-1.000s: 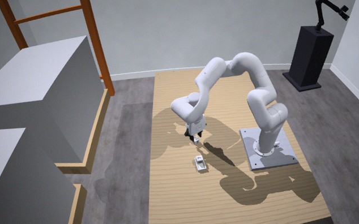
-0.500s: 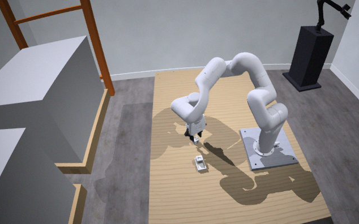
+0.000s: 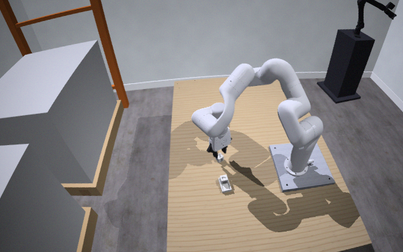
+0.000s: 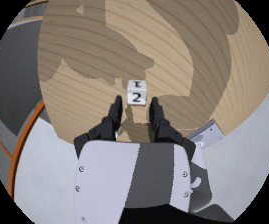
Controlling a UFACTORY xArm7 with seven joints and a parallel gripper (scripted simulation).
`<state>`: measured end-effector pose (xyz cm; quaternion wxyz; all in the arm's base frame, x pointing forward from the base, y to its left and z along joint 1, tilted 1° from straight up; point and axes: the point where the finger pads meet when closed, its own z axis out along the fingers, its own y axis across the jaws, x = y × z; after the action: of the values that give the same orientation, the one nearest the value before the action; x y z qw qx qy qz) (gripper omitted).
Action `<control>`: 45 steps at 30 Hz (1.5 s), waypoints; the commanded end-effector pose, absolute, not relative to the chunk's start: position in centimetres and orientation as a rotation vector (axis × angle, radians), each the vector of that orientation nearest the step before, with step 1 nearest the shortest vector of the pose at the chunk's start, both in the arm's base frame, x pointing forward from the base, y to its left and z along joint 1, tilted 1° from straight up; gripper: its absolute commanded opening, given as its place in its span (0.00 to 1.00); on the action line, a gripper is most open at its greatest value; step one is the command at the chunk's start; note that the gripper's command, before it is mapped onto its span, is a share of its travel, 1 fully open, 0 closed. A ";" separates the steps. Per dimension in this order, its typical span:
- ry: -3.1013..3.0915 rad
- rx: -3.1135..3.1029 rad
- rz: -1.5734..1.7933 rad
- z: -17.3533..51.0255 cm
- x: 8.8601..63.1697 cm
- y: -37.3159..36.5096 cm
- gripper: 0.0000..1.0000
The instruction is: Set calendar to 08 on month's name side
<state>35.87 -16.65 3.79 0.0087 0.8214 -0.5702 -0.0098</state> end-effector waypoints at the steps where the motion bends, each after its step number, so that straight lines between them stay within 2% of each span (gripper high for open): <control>1: -1.782 2.567 -0.025 5.1 36.0 -16.7 0.49; 19: -1.788 2.572 -0.047 7.9 36.1 -16.7 0.49; 25: -1.848 2.644 -0.311 7.9 36.3 -16.8 0.49; 36: -1.873 2.685 -0.461 7.8 36.3 -17.2 0.49; 45: -1.914 2.732 -0.779 7.8 36.5 -17.4 0.49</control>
<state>36.32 -17.37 7.63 -0.1217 0.7963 -0.5610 -0.1910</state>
